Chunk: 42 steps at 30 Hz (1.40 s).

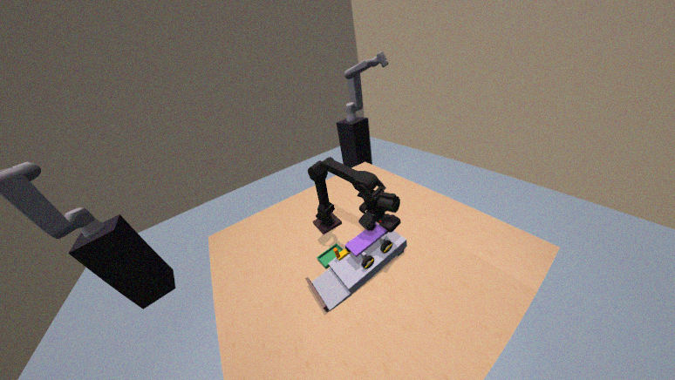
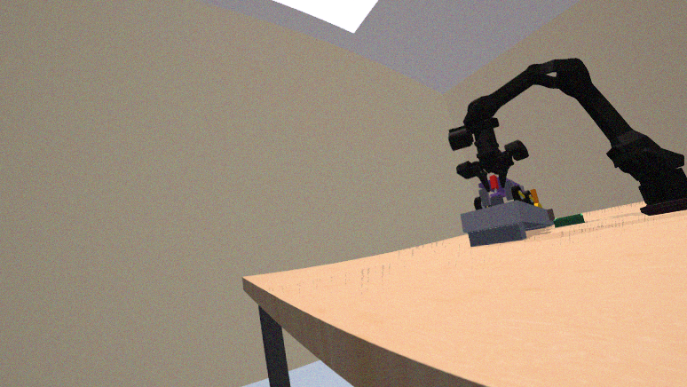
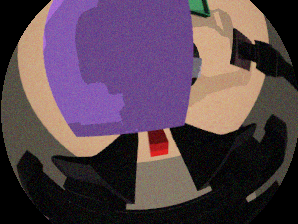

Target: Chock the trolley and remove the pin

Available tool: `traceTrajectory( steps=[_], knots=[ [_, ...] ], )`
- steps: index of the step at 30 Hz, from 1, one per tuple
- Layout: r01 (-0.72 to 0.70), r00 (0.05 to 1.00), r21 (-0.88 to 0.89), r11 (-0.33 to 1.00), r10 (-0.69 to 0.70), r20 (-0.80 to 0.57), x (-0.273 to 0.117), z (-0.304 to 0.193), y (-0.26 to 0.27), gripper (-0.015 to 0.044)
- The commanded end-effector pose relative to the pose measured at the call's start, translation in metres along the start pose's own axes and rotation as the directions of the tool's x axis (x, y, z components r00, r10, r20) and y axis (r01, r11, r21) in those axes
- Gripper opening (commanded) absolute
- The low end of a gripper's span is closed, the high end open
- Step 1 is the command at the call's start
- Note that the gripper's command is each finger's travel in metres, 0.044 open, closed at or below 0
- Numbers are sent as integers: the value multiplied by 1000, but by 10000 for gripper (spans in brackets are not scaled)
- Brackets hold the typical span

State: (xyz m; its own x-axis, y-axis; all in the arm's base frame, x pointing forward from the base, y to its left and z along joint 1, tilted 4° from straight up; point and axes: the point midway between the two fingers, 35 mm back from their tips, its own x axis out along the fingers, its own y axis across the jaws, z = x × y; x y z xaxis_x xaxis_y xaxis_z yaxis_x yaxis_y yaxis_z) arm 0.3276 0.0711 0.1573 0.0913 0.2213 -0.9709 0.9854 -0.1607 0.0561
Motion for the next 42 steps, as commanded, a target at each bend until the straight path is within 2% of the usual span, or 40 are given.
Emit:
traceTrajectory(
  steps=[1,3,12,42],
  knots=[
    [-1,1000,0,1000,1,0,-1,0,0,111],
    [-1,1000,0,1000,1,0,-1,0,0,59],
    [-1,1000,0,1000,1,0,-1,0,0,0],
    [-2,1000,4,1000,2,-1,-20,-2,-2,0]
  ],
)
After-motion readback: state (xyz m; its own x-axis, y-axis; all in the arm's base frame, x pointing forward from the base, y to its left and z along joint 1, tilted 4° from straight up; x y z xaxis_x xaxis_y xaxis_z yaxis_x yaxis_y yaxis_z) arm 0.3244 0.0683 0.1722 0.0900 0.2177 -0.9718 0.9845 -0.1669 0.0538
